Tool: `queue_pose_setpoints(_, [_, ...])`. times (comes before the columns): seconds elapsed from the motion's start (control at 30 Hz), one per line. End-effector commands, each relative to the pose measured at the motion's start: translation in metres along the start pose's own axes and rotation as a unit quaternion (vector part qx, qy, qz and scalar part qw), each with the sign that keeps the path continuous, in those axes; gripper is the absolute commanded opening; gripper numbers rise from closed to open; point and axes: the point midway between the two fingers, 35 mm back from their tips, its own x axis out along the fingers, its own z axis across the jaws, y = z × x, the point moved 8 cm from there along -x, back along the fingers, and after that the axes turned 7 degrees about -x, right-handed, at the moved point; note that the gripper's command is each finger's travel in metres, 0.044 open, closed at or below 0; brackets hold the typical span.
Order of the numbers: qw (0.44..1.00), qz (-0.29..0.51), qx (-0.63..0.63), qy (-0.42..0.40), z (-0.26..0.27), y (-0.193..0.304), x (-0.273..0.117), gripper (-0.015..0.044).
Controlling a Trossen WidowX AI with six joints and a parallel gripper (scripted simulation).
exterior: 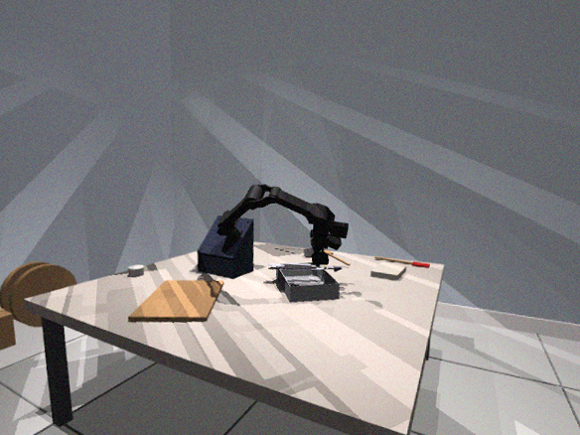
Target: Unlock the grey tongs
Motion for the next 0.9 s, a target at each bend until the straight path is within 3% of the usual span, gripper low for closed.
queue_pose_setpoints(0.0, [1.0,0.001,-0.003,-0.001,0.0,0.0,0.007,0.026])
queue_pose_setpoints(0.87, [1.0,0.001,-0.003,-0.001,0.0,-0.001,0.05,0.026])
